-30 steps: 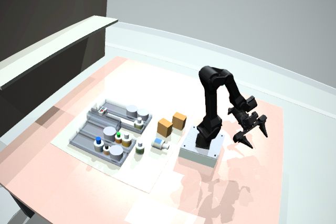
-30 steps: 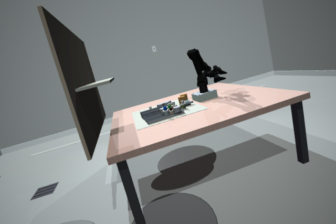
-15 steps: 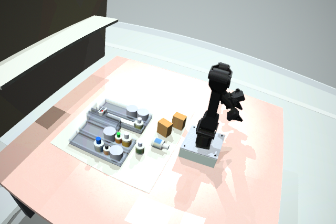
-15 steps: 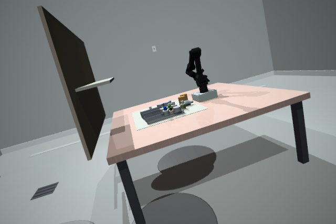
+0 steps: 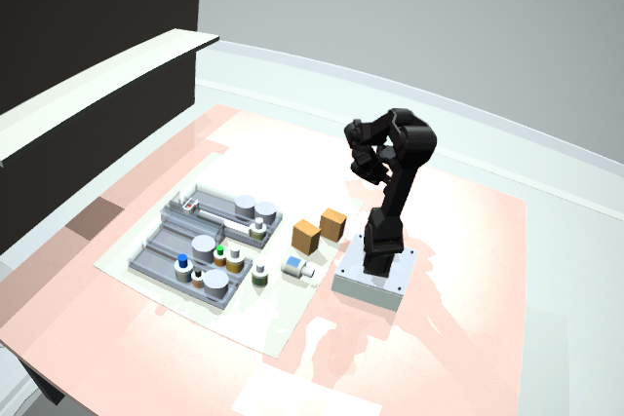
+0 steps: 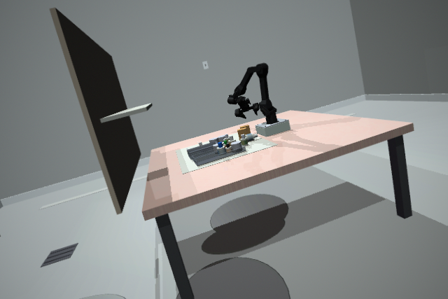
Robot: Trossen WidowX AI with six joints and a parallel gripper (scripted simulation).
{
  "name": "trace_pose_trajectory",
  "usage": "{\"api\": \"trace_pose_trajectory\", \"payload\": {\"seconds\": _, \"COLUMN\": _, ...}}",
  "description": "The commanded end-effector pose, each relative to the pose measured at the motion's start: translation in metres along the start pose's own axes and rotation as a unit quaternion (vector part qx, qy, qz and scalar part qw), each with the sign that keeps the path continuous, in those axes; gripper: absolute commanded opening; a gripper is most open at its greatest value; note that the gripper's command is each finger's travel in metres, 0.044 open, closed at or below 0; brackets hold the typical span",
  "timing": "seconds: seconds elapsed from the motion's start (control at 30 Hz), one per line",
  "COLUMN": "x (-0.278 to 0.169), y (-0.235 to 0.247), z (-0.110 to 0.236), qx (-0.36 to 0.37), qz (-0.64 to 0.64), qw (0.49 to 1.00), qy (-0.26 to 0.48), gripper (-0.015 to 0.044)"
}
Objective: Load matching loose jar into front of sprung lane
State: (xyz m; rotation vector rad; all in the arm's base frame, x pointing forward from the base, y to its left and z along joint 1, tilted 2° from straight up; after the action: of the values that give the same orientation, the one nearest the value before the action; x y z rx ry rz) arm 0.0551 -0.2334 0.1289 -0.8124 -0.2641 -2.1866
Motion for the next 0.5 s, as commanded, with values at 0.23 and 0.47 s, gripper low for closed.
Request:
{"api": "trace_pose_trajectory", "payload": {"seconds": 0.23, "x": -0.086, "y": 0.051, "z": 0.085, "qx": 0.175, "qz": 0.299, "qw": 0.935, "qy": 0.071, "gripper": 0.0440}}
{"api": "trace_pose_trajectory", "payload": {"seconds": 0.47, "x": -0.156, "y": 0.051, "z": 0.156, "qx": 0.263, "qz": 0.494, "qw": 0.823, "qy": 0.095, "gripper": 0.0440}}
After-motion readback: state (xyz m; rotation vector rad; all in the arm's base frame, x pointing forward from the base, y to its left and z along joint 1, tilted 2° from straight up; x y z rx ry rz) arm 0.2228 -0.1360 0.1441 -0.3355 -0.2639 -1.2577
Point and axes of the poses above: the point midway between the two fingers, 35 mm back from their tips, its own z axis back along the fingers, its own y axis across the jaws, x = y × z, the point moved 7 cm from there along z, back along the fingers, and after that the axes turned 2 degrees about z, right-handed, at the moved point
